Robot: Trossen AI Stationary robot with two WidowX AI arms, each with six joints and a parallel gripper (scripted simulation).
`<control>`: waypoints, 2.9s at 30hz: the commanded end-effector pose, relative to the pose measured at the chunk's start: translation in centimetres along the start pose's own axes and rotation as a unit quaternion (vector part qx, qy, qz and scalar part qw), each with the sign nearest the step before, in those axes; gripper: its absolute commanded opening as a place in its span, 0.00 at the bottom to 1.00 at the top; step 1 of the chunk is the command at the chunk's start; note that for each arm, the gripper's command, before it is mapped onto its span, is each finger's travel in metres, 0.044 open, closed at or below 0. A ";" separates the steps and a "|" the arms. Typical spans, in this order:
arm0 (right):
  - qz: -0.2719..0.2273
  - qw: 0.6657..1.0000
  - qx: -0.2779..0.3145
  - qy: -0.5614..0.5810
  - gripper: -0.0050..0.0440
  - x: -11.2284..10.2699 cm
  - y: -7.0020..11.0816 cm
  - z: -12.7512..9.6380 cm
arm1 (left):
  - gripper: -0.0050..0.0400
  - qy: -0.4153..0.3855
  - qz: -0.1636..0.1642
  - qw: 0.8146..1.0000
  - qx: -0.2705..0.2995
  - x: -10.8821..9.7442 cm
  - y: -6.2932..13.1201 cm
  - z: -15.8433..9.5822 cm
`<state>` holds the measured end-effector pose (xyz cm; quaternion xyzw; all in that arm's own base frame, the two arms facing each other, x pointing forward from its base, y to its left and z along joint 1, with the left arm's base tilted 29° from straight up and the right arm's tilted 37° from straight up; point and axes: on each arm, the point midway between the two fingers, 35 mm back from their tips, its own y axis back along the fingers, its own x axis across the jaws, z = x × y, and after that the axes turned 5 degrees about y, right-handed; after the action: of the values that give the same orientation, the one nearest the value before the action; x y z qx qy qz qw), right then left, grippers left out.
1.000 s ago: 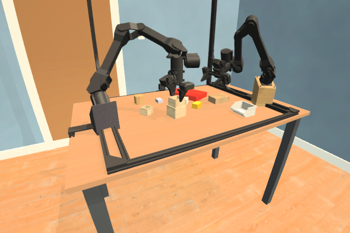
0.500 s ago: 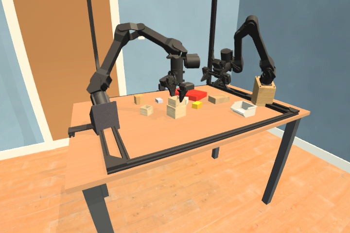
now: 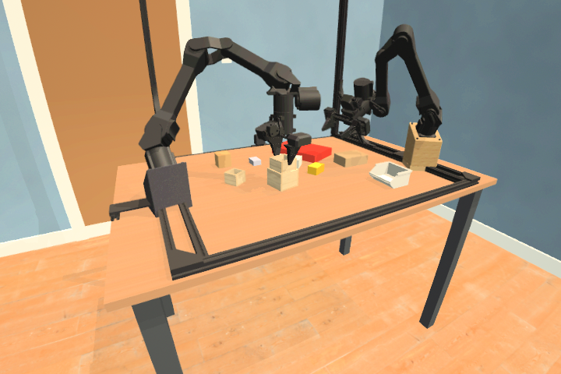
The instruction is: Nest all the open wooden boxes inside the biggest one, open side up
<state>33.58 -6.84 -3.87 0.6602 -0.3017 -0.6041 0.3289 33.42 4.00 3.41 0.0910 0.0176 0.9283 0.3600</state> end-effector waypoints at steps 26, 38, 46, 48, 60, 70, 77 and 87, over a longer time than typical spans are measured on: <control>-0.002 1.000 0.000 -0.002 0.10 -0.1 -0.7 0.0 | 1.00 0.003 0.003 1.000 0.000 0.1 0.0 0.0; -0.002 1.000 0.000 -0.002 0.10 -0.1 -0.9 0.0 | 1.00 0.003 0.003 1.000 0.000 0.1 0.0 0.0; -0.002 1.000 0.000 -0.002 0.10 -0.1 -1.1 0.0 | 1.00 0.003 0.003 1.000 0.000 0.1 0.0 0.0; -0.002 1.000 0.000 -0.002 0.10 -0.1 -1.1 0.0 | 1.00 0.003 0.003 1.000 0.000 0.1 0.0 0.0; -0.002 1.000 0.000 -0.002 0.10 -0.1 -1.3 0.0 | 1.00 0.003 0.003 1.000 0.000 0.1 0.0 0.0; -0.002 1.000 0.000 -0.002 0.10 -0.1 -1.5 0.0 | 1.00 0.003 0.003 1.000 0.000 0.1 0.0 0.0; -0.002 1.000 0.000 -0.002 0.10 -0.1 -1.6 0.0 | 1.00 0.003 0.003 1.000 0.000 0.1 0.0 0.0; -0.002 1.000 0.000 -0.002 0.10 -0.1 -1.7 0.0 | 1.00 0.003 0.003 1.000 0.000 0.1 0.0 0.0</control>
<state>33.55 -5.90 -5.12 0.6599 -0.3016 -0.6046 0.3288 33.41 3.98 3.43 0.0908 0.0176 0.9282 0.3603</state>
